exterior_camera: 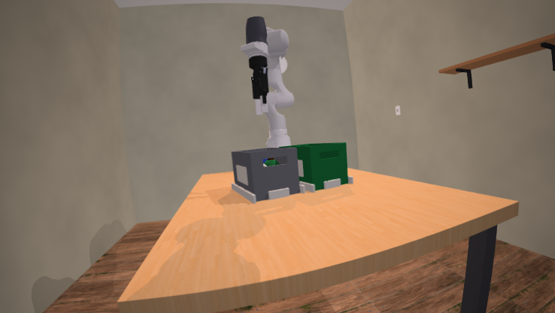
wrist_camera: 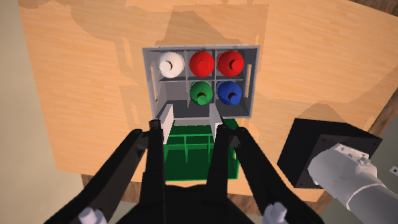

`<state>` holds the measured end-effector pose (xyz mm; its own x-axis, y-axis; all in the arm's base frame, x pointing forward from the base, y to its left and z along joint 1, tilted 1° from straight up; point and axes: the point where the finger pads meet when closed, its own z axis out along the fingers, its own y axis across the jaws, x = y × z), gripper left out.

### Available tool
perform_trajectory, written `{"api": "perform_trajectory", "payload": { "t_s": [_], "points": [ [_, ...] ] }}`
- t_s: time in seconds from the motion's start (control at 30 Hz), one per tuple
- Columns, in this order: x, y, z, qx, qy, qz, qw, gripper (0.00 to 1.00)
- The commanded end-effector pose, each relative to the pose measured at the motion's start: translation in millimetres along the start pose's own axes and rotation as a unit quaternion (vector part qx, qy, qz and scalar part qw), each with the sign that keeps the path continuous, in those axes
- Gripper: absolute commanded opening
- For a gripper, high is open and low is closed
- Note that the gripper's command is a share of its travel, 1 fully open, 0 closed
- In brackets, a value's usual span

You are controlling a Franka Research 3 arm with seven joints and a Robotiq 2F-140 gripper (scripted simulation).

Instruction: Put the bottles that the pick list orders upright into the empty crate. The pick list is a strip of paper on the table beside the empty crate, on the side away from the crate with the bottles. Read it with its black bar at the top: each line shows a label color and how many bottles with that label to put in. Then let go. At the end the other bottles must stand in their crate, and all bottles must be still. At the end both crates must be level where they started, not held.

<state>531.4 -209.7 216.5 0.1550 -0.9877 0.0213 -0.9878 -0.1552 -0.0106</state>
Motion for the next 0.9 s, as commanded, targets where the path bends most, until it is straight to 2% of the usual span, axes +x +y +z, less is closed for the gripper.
{"api": "perform_trajectory", "payload": {
  "t_s": [0.0,0.07,0.87],
  "points": [
    [15.1,4.4,-2.3,-0.006,-0.006,-0.009,1.0,0.38],
    [21.1,4.3,-3.8,-0.006,-0.006,-0.009,1.0,0.38],
    [21.1,4.3,-3.8,-0.006,-0.006,-0.009,1.0,0.38]
  ]
}}
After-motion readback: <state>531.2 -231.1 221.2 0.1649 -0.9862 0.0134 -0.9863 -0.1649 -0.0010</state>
